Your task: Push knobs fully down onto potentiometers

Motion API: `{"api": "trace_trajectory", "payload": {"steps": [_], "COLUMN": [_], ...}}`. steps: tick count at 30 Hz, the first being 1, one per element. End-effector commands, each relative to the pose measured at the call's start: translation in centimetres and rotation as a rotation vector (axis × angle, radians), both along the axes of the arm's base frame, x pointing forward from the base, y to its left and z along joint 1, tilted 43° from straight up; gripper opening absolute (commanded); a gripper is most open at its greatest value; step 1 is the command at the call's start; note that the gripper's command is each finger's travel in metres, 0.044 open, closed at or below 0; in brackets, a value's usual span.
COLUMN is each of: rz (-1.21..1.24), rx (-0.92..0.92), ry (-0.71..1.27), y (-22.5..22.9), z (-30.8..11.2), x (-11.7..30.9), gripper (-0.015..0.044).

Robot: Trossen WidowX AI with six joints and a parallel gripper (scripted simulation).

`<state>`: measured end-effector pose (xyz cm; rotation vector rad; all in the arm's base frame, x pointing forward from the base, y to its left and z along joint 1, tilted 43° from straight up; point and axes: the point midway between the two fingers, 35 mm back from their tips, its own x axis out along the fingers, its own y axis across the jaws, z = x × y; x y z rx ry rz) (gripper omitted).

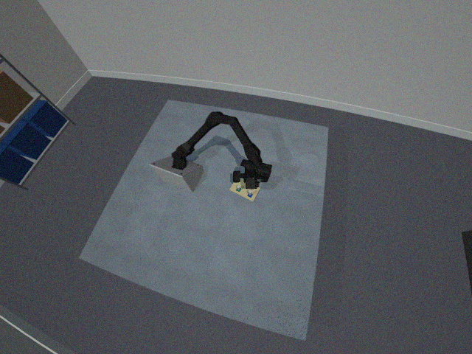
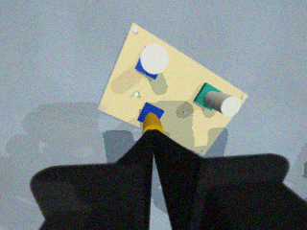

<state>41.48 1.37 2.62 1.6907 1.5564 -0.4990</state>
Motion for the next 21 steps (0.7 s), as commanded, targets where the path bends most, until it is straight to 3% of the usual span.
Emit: {"api": "trace_trajectory", "payload": {"steps": [1, 21], "rz": [0.013, 0.013], "rx": [-0.003, -0.003], "ry": [0.0, 0.0], "y": [0.68, 0.87], "z": [-0.54, -0.74], "x": [0.15, 0.2], "gripper": [0.0, 0.0]}}
